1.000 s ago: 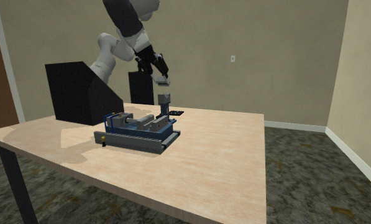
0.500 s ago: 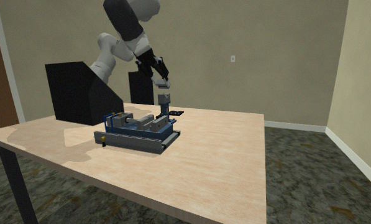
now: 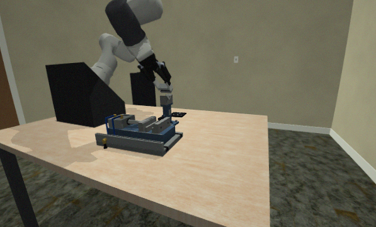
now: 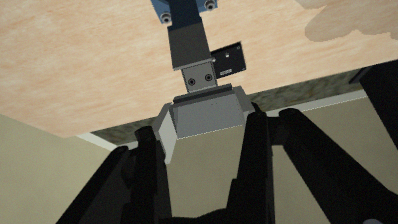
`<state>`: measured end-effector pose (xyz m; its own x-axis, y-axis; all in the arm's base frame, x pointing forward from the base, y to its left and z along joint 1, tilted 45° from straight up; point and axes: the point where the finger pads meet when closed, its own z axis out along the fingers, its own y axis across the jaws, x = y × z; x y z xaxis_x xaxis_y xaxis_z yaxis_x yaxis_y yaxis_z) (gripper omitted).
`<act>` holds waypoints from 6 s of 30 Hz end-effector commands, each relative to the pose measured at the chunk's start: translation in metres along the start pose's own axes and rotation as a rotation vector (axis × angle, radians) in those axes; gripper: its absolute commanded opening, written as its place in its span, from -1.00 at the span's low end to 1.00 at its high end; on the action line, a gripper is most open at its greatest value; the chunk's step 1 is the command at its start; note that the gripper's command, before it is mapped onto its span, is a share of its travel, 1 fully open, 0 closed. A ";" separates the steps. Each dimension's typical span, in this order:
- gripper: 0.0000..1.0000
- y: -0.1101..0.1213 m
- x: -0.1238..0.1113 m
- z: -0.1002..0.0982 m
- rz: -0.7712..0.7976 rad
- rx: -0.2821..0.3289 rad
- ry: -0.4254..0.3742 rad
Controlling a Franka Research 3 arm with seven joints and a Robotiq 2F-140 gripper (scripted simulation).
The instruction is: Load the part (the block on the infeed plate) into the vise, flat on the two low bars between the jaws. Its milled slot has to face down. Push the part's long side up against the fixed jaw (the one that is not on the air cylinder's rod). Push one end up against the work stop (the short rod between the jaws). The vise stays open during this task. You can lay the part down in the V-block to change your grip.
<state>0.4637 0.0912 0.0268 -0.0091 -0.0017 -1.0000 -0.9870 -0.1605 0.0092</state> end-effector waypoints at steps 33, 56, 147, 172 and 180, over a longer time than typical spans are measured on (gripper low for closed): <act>-1.00 -0.001 0.020 0.021 -0.008 0.003 -0.001; -1.00 -0.001 0.024 0.025 -0.008 0.003 -0.001; 0.02 -0.001 0.024 0.025 -0.008 0.003 -0.001; 0.02 -0.001 0.024 0.025 -0.008 0.003 -0.001; 0.02 -0.001 0.025 0.026 -0.008 0.003 -0.001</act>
<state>0.4606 0.1150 0.0024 -0.0035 -0.0031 -1.0000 -0.9872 -0.1594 0.0039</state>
